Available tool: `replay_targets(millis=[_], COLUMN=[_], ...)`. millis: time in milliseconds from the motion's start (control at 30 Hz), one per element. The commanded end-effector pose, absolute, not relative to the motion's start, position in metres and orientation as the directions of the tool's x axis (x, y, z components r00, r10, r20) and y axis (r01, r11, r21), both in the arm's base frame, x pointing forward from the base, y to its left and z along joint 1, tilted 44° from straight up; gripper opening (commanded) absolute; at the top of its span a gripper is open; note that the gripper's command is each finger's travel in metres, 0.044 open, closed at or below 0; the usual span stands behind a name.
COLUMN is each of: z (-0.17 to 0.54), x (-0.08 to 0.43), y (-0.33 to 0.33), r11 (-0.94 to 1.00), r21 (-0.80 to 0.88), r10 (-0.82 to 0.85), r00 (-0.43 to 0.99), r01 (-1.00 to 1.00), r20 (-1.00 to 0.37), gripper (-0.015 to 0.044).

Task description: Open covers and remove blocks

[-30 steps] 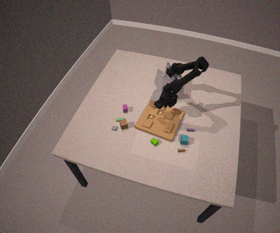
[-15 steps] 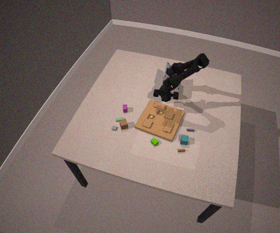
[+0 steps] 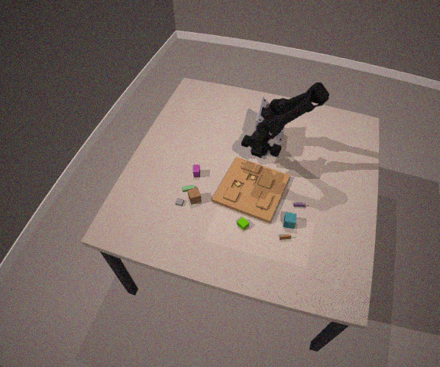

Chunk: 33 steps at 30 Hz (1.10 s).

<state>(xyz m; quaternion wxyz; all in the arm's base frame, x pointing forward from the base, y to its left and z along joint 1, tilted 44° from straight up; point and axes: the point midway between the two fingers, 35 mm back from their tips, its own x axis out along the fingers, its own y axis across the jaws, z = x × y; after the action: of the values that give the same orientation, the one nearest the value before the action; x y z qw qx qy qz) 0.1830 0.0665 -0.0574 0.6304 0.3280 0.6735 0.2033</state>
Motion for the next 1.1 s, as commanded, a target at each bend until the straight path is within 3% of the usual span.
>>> replay_targets(millis=[0,1067], z=[-0.058,-0.073], x=[0.182,0.184], y=[0.066,0.078], r11=[0.704,0.707], r21=[0.683,0.680], r10=[0.695,0.692], r00=[0.009,0.009], r01=[0.195,0.195], r20=[-0.719,-0.722], gripper=[0.0000,0.0000])
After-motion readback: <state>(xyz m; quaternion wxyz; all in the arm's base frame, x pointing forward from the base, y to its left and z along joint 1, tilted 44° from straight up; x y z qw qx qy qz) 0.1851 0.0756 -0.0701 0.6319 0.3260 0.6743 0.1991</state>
